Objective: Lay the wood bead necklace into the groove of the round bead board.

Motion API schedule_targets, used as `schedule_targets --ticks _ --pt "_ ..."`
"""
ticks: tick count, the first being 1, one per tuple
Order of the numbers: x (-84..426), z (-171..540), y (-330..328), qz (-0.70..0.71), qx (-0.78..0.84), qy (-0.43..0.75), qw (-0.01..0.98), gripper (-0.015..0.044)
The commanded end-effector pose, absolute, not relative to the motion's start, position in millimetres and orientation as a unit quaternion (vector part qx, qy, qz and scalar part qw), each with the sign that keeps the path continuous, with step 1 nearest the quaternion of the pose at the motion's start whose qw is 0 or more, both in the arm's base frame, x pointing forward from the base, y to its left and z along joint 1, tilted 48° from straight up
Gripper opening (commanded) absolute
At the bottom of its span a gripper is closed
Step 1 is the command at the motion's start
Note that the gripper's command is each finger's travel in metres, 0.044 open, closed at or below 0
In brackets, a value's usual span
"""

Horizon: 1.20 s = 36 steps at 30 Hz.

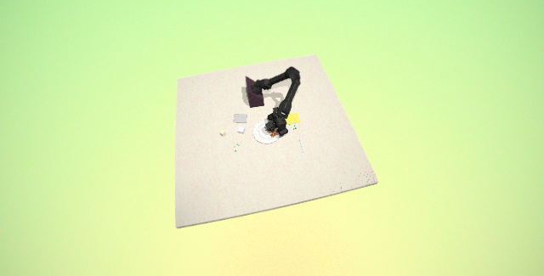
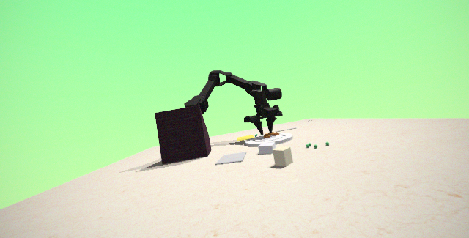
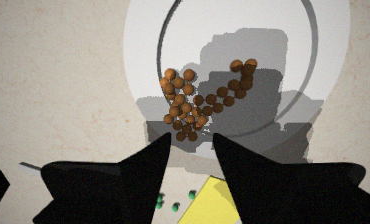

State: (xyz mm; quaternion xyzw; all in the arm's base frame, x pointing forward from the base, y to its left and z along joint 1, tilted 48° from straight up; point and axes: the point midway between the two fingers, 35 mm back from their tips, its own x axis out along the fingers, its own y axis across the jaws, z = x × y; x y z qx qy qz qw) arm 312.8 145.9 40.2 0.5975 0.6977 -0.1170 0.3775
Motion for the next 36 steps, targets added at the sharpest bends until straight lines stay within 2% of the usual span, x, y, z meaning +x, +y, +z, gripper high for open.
schedule_targets --ticks 1,5,36 --pt "313.0 40.6 145.7 -0.117 0.597 0.698 0.378 0.0093" --pt "313.0 40.6 145.7 -0.117 0.597 0.698 0.378 0.0000" --pt "313.0 40.6 145.7 -0.117 0.597 0.698 0.378 0.0000"
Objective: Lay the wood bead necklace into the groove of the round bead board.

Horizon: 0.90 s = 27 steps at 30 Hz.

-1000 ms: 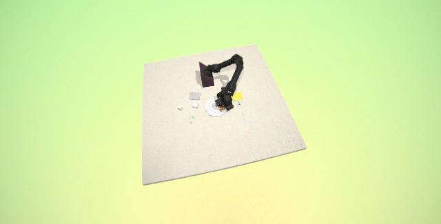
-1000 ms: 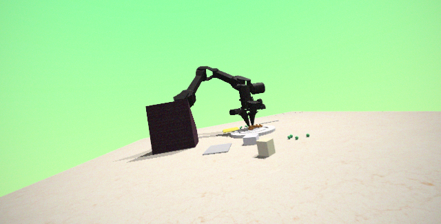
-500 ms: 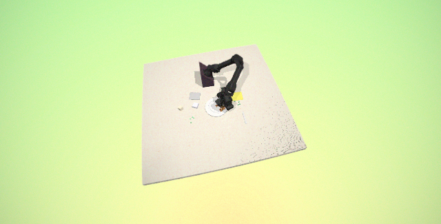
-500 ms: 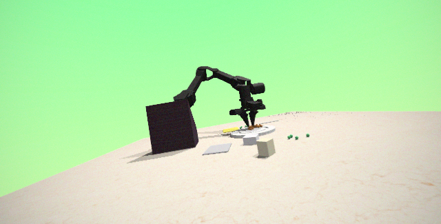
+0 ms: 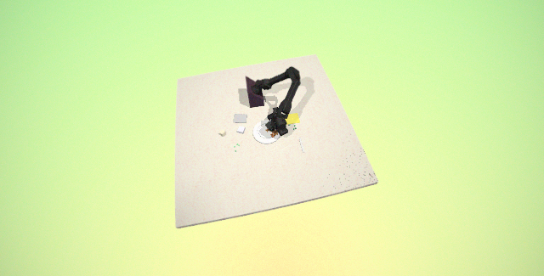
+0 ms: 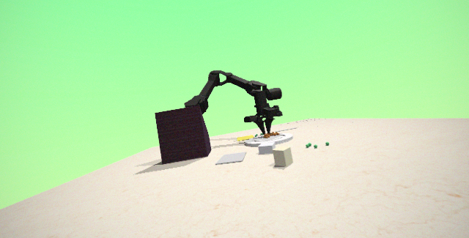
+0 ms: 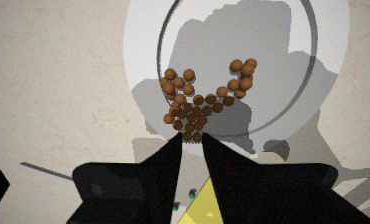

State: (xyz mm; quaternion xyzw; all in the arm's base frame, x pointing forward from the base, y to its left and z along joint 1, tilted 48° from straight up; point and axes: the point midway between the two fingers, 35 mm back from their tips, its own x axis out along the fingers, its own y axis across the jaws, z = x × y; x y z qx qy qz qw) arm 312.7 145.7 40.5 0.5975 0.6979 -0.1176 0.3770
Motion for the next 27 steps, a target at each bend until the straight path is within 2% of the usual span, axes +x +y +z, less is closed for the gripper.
schedule_targets --ticks 1,27 --pt "313.0 40.6 145.7 -0.117 0.597 0.698 0.378 0.0000" --pt "311.4 47.4 143.8 -0.120 0.599 0.697 0.376 0.0000"
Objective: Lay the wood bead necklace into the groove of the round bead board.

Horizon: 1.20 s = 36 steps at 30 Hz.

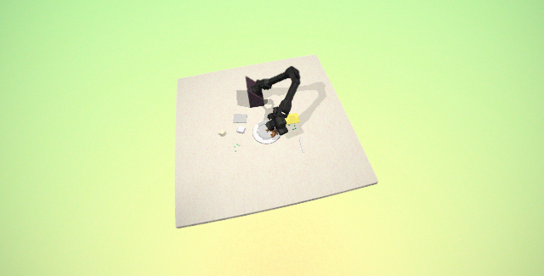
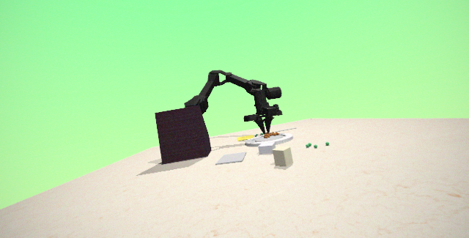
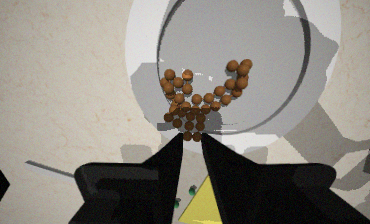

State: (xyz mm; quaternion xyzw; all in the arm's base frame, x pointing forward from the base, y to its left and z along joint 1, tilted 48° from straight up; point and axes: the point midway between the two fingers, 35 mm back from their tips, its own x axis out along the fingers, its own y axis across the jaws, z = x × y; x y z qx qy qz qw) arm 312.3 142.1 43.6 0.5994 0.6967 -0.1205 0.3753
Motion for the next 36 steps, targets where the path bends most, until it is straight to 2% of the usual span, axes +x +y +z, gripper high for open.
schedule_targets --ticks 1,11,28,36 --pt "310.7 49.4 145.6 -0.120 0.599 0.697 0.376 0.0000" --pt "310.1 48.2 150.2 -0.120 0.599 0.697 0.376 0.0000" --pt "309.8 50.2 148.1 -0.119 0.599 0.697 0.376 0.0440" --pt "309.8 51.1 147.1 -0.120 0.599 0.697 0.376 0.0440"
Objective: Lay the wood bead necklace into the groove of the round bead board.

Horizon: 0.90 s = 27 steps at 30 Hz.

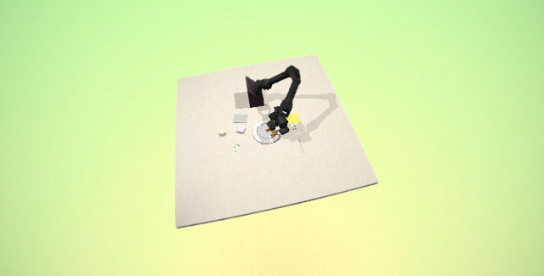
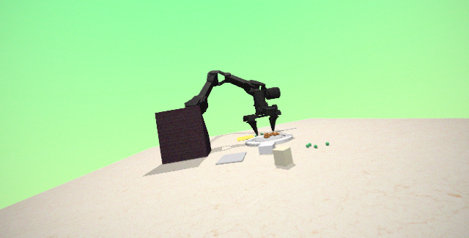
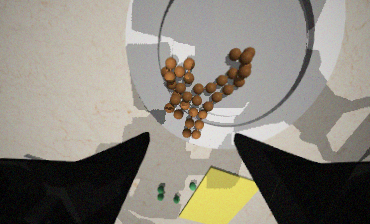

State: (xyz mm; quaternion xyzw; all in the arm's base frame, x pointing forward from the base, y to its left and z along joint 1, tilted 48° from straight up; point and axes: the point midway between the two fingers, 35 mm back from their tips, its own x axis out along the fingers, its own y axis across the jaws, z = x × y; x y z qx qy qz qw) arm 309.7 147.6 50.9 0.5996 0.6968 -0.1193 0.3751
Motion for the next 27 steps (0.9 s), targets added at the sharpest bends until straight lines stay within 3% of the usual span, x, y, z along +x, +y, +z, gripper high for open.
schedule_targets --ticks 1,13,22,27 --pt "309.8 51.1 147.1 -0.120 0.599 0.697 0.376 0.0440" --pt "309.8 51.1 147.1 -0.120 0.599 0.697 0.376 0.0440" --pt "302.5 25.0 96.9 -0.144 0.607 0.692 0.362 0.0204" --pt "293.9 12.5 70.8 -0.153 0.614 0.690 0.350 0.0200"
